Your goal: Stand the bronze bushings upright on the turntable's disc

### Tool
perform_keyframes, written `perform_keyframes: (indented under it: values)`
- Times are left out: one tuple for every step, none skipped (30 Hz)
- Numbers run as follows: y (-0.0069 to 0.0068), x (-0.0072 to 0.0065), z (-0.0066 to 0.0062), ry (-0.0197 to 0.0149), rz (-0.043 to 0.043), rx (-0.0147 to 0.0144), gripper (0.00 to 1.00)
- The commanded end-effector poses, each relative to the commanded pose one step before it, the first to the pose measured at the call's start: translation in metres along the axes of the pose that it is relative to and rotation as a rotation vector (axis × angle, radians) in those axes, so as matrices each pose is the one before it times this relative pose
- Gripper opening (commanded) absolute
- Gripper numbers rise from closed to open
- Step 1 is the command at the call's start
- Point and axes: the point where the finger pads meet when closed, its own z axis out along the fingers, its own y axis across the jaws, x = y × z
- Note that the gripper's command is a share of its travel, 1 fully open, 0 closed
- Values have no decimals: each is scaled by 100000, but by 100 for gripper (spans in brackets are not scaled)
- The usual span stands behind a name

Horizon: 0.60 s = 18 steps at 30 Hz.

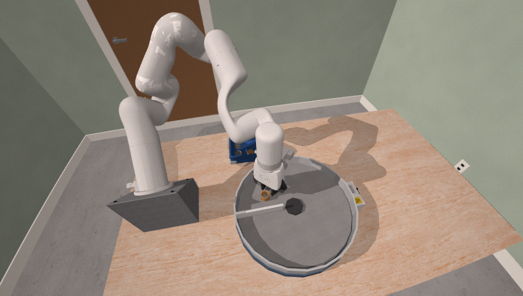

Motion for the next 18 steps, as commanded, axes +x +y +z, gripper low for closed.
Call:
perform_keyframes:
  values:
    - [117, 82, -475, 149, -102, -341, 42]
    - [1, 1, -243, 1, -1, 0, 42]
    - [0, 0, -303, -1, 1, -1, 42]
    - [1, 1, -358, 2, -1, 1, 42]
    - [1, 1, -405, 0, 0, 0, 42]
    - [1, 0, -441, 0, 0, 0, 42]
    - [0, 0, 0, 0, 0, 0, 42]
    - [0, 0, 0, 0, 0, 0, 42]
    - [1, 0, -466, 0, 0, 0, 42]
    - [1, 0, -478, 0, 0, 0, 42]
    - [1, 0, -476, 0, 0, 0, 42]
    - [1, 0, -459, 0, 0, 0, 42]
    - [1, 0, -429, -1, 0, 0, 42]
    - [1, 1, -386, 1, 0, 0, 42]
    - [1, 1, -332, 1, -1, 0, 42]
    - [0, -1, -269, -2, 1, -1, 42]
    - [1, 1, -204, 2, -1, 1, 42]
    - [0, 0, -137, -1, 0, 0, 42]
